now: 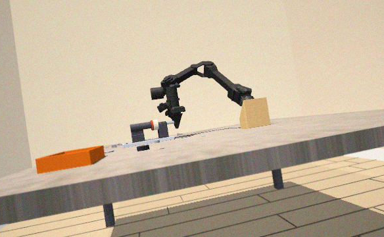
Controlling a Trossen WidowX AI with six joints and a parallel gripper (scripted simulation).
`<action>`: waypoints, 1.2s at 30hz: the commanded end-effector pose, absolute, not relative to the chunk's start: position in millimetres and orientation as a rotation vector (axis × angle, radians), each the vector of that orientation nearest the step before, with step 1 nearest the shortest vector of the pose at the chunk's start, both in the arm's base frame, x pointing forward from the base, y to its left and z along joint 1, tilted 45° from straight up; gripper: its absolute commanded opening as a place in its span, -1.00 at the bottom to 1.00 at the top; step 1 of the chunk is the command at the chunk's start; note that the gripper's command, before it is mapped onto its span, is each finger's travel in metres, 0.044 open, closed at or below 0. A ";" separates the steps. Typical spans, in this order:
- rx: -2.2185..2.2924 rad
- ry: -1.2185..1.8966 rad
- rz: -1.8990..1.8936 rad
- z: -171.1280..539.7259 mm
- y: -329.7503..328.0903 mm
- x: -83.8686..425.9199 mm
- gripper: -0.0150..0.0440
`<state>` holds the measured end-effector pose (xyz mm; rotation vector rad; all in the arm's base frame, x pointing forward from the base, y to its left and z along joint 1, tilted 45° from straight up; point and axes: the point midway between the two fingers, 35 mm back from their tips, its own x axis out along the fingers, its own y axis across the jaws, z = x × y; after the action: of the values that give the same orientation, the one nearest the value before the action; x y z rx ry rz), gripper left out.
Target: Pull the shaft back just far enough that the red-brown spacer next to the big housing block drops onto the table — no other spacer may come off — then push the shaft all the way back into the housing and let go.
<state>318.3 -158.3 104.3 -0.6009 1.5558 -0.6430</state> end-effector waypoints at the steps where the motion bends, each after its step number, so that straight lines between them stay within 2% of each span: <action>1: -0.603 1.557 -0.643 104.5 -158.4 317.6 -0.49; 36: -0.603 1.557 -0.643 104.7 -158.2 313.9 -0.49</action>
<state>314.6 -158.1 104.5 -0.6011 1.5558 -0.6430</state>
